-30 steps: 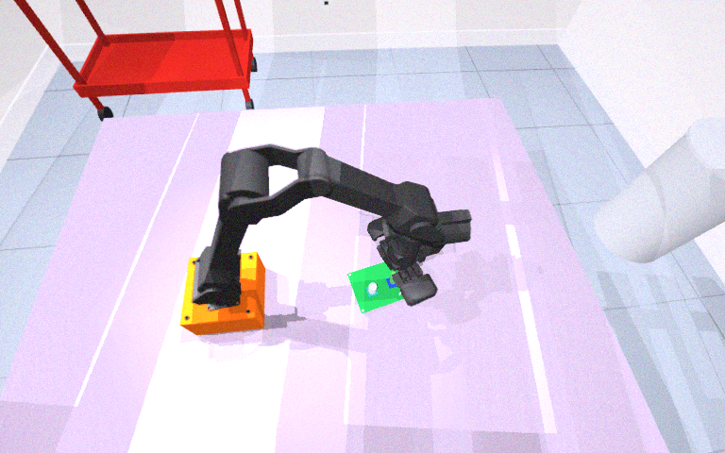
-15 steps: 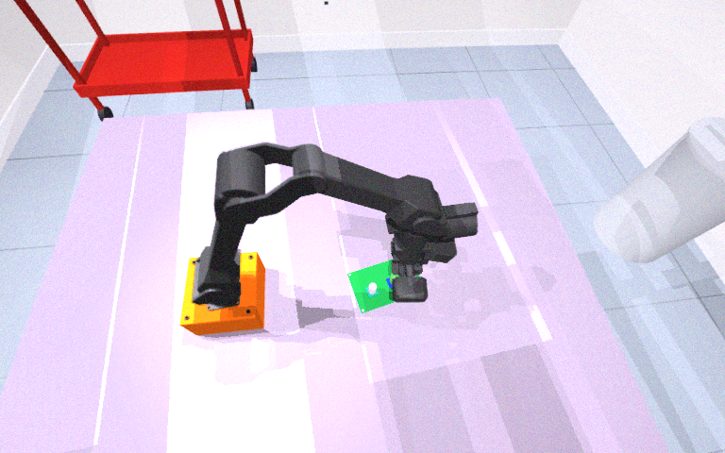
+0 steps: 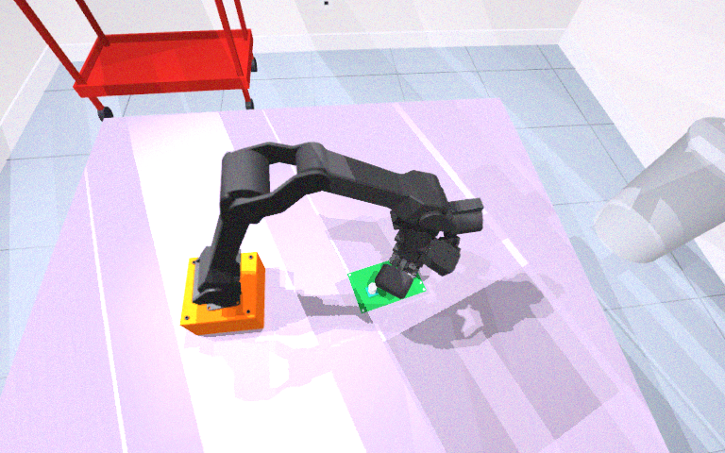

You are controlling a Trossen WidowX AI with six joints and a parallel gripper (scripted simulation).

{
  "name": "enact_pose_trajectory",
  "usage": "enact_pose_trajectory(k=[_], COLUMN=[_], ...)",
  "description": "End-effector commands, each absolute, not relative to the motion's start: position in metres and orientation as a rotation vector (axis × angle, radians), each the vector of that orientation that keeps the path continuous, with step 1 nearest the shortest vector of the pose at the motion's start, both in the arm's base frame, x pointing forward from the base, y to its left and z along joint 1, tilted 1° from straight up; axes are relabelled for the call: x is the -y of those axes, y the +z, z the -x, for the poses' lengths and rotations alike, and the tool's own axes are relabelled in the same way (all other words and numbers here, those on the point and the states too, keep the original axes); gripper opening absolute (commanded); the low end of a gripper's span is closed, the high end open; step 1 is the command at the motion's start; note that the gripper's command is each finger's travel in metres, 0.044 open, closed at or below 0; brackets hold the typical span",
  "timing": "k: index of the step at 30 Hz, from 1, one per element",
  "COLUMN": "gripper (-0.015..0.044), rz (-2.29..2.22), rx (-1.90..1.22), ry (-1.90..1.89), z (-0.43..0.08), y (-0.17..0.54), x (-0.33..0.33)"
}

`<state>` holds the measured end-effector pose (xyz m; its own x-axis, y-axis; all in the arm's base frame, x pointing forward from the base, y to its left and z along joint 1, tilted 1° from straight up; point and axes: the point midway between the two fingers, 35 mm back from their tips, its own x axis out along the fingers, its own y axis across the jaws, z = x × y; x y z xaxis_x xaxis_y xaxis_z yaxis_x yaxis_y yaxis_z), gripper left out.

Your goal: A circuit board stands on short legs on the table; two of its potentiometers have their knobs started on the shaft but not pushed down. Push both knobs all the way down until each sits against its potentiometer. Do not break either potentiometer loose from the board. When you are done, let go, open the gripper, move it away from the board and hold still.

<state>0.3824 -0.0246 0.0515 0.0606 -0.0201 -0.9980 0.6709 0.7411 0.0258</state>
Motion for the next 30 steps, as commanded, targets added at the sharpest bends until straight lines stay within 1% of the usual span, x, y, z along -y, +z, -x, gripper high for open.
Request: enact_pose_trajectory(k=[1, 16, 30], gripper=[0.0, 0.0, 0.0], rz=[-0.676, -1.079, -1.438], rx=[-1.4, -1.241, -1.015], ry=[-0.665, -1.048, -1.396], z=[-0.386, -0.392, -0.397], y=[0.053, 0.059, 0.065], x=[0.024, 0.021, 0.018])
